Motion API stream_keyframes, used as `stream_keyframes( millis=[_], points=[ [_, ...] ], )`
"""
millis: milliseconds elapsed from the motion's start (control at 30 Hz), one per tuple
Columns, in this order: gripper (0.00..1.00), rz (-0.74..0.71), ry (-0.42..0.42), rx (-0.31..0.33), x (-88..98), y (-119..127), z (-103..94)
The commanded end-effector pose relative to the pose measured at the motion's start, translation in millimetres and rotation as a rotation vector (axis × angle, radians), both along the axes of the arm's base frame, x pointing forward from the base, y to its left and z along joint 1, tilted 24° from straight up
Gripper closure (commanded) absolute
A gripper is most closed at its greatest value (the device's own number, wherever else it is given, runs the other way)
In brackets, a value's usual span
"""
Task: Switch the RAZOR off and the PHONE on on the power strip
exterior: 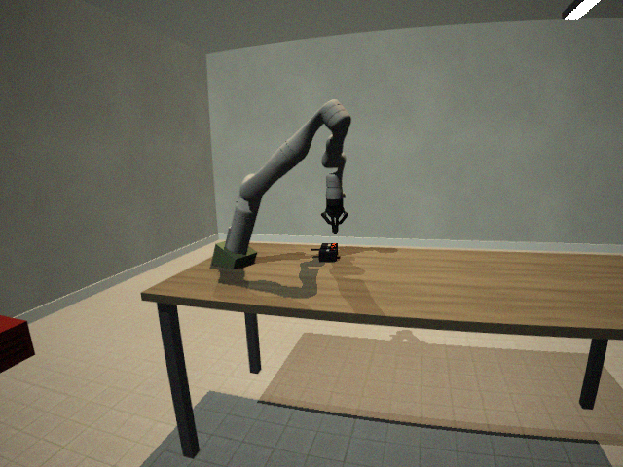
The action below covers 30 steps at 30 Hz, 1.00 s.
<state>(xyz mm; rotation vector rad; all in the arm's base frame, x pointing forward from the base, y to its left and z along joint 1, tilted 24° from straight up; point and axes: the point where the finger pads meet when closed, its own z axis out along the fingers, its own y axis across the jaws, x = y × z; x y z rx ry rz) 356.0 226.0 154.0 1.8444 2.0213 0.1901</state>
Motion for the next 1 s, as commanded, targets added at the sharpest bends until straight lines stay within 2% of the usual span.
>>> stream_keyframes(
  millis=[0,533,967],
  points=[
    [1.0,0.001,-0.001,0.001,0.0,0,0.6],
    [1.0,0.001,-0.001,0.001,1.3,0,-2.4],
    [1.0,0.001,-0.001,0.001,6.5,-2,-14.9]
  ],
)
